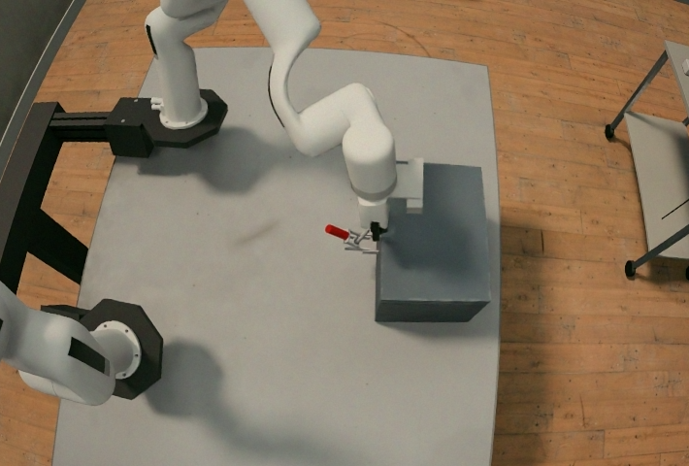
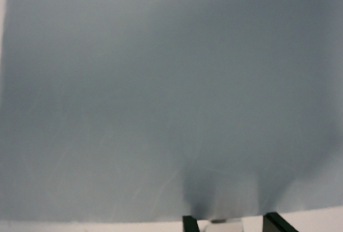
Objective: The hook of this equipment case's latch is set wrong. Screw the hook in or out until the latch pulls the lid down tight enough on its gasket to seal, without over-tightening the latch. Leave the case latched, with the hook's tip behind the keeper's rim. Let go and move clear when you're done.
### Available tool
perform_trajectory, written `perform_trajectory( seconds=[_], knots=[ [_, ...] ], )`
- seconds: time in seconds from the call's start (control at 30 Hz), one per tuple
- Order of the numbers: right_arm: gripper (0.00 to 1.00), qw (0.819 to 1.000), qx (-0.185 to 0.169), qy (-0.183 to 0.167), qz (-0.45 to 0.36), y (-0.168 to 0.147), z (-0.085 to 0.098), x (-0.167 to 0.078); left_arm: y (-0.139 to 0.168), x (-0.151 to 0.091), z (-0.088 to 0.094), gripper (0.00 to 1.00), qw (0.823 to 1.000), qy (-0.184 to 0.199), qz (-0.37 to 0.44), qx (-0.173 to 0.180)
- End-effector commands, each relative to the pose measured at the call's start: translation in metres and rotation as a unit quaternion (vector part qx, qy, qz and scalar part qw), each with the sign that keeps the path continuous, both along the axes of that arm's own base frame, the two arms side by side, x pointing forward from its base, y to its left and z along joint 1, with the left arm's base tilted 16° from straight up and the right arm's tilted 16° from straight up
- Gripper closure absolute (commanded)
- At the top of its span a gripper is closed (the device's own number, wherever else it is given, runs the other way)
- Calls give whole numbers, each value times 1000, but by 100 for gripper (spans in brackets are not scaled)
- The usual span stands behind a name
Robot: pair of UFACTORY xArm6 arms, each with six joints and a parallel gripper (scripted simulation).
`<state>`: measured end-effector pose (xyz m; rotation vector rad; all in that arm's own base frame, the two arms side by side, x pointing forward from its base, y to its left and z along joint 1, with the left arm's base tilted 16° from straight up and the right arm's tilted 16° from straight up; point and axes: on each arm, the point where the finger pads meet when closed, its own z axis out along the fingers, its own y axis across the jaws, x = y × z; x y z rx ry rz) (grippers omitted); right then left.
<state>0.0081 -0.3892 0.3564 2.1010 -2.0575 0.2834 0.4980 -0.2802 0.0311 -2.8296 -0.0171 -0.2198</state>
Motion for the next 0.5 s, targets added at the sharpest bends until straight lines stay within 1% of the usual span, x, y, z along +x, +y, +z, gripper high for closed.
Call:
perform_trajectory(
  seconds=[0.0, 0.1, 0.17, 0.2, 0.33, 0.47],
  knots=[
    [0, 1000, -2, 0, 0, -1, 2, 0, -1, 2, 2, 59, 990, 42, -132, 10],
    [0, 1000, -2, 0, 0, -1, 2, 0, -1, 2, 2, 59, 980, 56, -190, 19],
    [0, 1000, -2, 0, 0, -1, 2, 0, -1, 2, 2, 59, 980, 56, -190, 19],
    [0, 1000, -2, 0, 0, -1, 2, 0, -1, 2, 2, 59, 966, 70, -245, 28],
    [0, 1000, -2, 0, 0, -1, 2, 0, -1, 2, 2, 59, 945, 87, -313, 39],
    [0, 1000, -2, 0, 0, -1, 2, 0, -1, 2, 2, 59, 915, 105, -385, 51]
  ],
)
